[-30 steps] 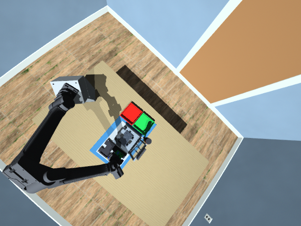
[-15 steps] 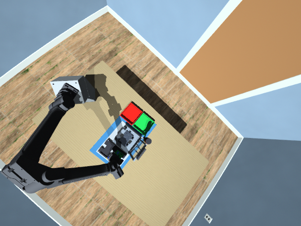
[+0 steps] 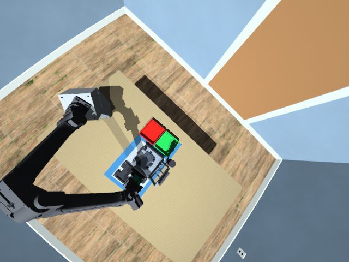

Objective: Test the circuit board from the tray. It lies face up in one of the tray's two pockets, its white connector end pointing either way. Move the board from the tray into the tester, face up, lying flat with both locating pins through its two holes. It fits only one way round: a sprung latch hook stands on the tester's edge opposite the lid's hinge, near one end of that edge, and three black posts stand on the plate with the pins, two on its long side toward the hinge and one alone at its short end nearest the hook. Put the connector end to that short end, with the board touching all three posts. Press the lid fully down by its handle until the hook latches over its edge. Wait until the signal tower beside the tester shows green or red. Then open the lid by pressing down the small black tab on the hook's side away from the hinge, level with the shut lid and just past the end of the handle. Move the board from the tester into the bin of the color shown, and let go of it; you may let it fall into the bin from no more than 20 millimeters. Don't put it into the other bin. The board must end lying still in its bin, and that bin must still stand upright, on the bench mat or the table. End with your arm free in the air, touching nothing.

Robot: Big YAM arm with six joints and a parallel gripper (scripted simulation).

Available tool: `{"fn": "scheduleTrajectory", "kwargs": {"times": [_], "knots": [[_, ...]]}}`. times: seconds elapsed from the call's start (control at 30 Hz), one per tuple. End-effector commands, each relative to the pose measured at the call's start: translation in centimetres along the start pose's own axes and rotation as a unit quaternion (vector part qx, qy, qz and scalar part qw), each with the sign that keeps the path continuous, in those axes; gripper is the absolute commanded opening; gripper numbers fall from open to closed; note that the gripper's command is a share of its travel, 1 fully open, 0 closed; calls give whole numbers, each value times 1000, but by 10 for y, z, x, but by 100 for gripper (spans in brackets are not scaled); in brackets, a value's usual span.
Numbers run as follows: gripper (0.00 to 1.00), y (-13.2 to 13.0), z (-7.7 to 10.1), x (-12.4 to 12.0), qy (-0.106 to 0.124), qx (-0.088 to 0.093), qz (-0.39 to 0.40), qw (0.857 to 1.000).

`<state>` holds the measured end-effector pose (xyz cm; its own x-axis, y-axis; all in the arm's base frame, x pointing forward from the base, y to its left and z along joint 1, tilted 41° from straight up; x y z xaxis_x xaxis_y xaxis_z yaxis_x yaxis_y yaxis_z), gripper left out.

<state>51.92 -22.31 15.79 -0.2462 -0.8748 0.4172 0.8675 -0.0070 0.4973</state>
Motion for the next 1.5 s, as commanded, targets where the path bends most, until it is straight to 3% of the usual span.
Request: {"fn": "scheduleTrajectory", "kwargs": {"times": [0.0,0.2,0.3,0.47,1.47], "knots": [[72,11,33,-2,-1,16,-3,1000],[72,9,44,-3,0,14,-2,1000],[72,6,40,-7,2,7,0,1000],[72,12,43,-2,-1,14,-2,1000],[72,12,43,-2,-2,14,22,1000]]}}
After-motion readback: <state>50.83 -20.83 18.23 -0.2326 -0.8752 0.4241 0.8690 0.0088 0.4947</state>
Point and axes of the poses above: the point where the finger pads meet when closed, its own z axis back along the fingers, its own y axis across the jaws, x = y × z, the point moved 1 cm from there along z, back along the fingers, and after that the axes turned 5 degrees about -z, right-handed, at the moved point
